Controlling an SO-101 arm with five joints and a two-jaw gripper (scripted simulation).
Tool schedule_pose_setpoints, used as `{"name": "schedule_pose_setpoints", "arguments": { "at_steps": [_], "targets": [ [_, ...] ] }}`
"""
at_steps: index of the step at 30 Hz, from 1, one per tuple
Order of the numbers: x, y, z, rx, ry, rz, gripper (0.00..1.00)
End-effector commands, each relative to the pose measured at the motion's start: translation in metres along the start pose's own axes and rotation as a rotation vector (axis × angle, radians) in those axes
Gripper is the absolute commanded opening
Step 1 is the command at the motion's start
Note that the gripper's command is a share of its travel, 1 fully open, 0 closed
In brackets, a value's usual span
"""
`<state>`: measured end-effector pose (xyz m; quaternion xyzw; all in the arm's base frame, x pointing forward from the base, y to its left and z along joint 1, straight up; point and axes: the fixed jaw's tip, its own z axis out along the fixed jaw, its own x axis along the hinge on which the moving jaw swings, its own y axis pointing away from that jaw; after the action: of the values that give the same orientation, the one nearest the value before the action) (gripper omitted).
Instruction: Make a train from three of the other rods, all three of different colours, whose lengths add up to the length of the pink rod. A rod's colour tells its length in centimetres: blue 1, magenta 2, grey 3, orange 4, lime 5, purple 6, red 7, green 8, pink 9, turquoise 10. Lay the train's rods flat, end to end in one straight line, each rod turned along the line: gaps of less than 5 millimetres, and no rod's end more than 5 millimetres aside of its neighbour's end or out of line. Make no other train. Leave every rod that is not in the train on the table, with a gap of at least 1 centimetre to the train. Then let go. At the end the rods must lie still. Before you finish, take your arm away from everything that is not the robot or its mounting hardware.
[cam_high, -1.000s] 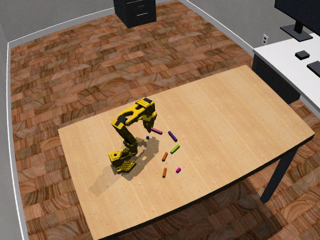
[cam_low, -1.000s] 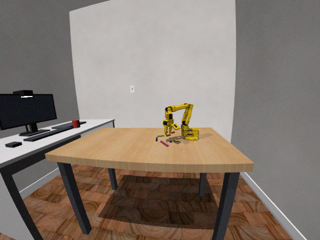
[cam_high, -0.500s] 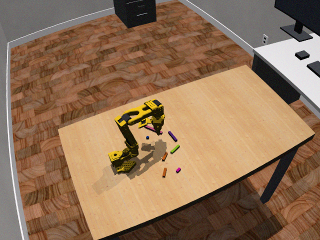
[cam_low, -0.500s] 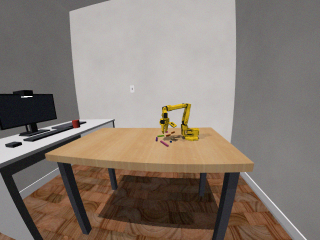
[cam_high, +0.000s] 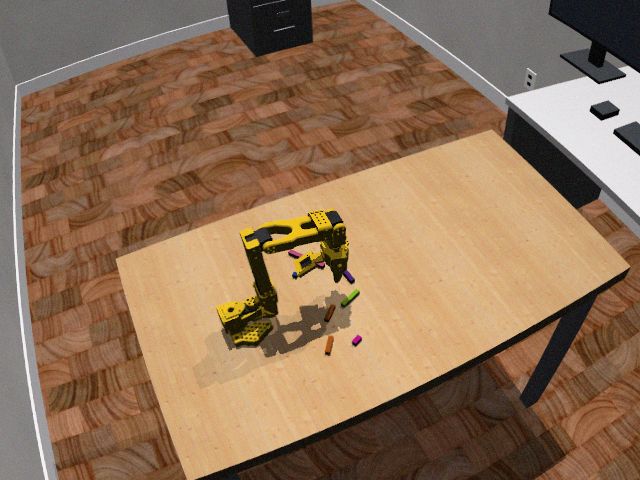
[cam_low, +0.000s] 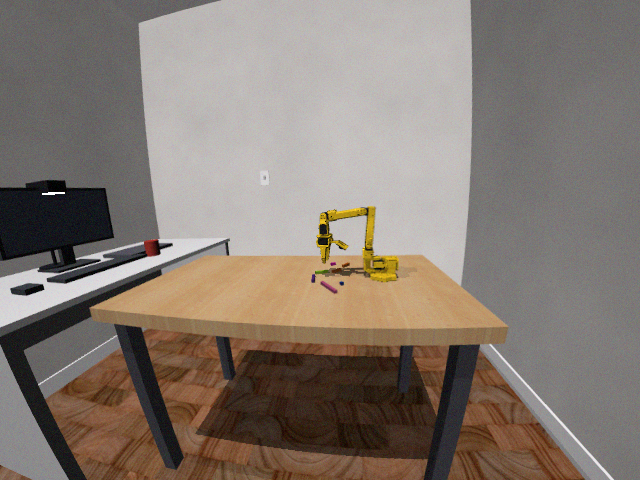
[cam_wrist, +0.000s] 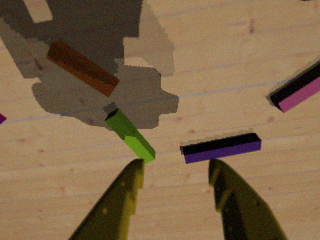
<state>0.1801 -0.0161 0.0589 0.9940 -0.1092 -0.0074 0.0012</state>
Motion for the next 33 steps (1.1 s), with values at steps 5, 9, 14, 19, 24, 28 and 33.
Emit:
{"name": "schedule_pose_setpoints", "arguments": {
  "at_steps": [5, 9, 14, 19, 24, 28, 33],
  "targets": [
    [0.018, 0.024, -0.011, 0.001, 0.071, -0.135, 0.18],
    [0.024, 0.041, -0.011, -0.007, 0.07, -0.224, 0.18],
    [0.028, 0.061, -0.011, -0.016, 0.069, -0.327, 0.18],
    [0.029, 0.08, -0.01, -0.024, 0.066, -0.419, 0.18],
    [0.029, 0.091, -0.01, -0.028, 0.064, -0.468, 0.18],
    [0.029, 0.102, -0.009, -0.032, 0.062, -0.525, 0.18],
    [0.027, 0.114, -0.008, -0.036, 0.059, -0.58, 0.19]
  ]
}}
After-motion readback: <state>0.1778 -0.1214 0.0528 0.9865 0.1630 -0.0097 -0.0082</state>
